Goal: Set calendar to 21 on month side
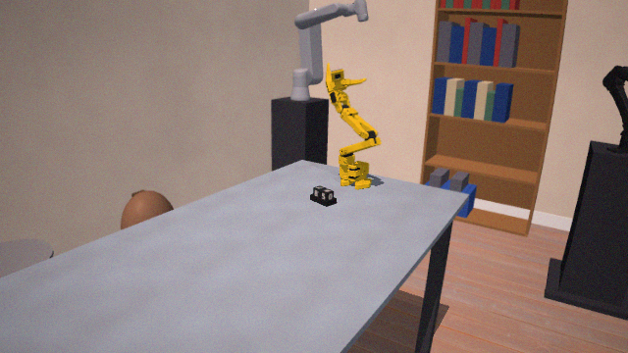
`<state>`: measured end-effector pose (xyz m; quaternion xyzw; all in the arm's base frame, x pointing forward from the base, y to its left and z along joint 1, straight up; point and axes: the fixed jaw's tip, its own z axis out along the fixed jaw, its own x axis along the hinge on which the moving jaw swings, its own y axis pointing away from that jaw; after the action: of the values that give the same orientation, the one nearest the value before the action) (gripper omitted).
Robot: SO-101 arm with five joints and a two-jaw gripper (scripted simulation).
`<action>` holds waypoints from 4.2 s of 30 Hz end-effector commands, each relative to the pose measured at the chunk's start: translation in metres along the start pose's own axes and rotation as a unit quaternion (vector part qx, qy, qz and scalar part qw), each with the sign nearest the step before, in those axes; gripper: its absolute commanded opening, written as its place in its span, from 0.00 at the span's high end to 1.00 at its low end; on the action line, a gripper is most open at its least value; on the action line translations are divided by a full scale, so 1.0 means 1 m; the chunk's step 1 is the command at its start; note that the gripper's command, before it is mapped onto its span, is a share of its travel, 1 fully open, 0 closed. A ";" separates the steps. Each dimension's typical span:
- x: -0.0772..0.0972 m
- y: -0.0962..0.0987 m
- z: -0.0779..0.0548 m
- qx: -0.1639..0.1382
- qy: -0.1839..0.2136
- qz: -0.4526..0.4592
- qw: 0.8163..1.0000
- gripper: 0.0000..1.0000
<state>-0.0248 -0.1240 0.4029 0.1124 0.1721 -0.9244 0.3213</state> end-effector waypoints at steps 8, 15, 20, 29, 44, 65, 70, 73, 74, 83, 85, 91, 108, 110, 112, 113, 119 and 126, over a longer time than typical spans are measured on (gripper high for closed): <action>0.000 0.000 0.000 0.001 0.000 0.000 1.000 0.00; 0.000 0.000 0.000 0.001 0.000 0.000 1.000 0.00; -0.001 -0.001 0.000 0.002 -0.002 0.000 1.000 0.01; -0.037 -0.029 -0.008 0.049 -0.063 0.000 0.997 0.21; -0.107 -0.083 -0.046 0.146 -0.189 0.000 0.971 0.63; -0.094 -0.072 -0.037 0.107 -0.149 0.023 0.983 0.65; -0.083 -0.061 -0.030 0.075 -0.120 0.037 0.989 0.65; -0.071 -0.045 -0.024 0.028 -0.085 0.053 0.995 0.65; -0.067 -0.038 -0.022 0.010 -0.073 0.059 0.995 0.65; -0.046 0.025 -0.027 -0.157 0.000 0.100 0.982 0.65; -0.046 0.025 -0.027 -0.157 0.000 0.100 0.982 0.65; -0.049 0.073 -0.050 -0.303 0.013 0.114 0.946 0.65; -0.086 0.131 -0.152 -0.625 -0.081 0.088 0.771 0.65; -0.090 0.133 -0.168 -0.661 -0.101 0.078 0.740 0.65; -0.093 0.134 -0.184 -0.695 -0.121 0.066 0.705 0.65; -0.094 0.134 -0.192 -0.712 -0.132 0.060 0.687 0.65; -0.098 0.133 -0.223 -0.773 -0.176 0.033 0.608 0.65; -0.106 0.121 -0.276 -0.858 -0.269 -0.026 0.437 0.65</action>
<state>0.1571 -0.0599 0.1614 -0.4296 0.7841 -0.3432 0.2878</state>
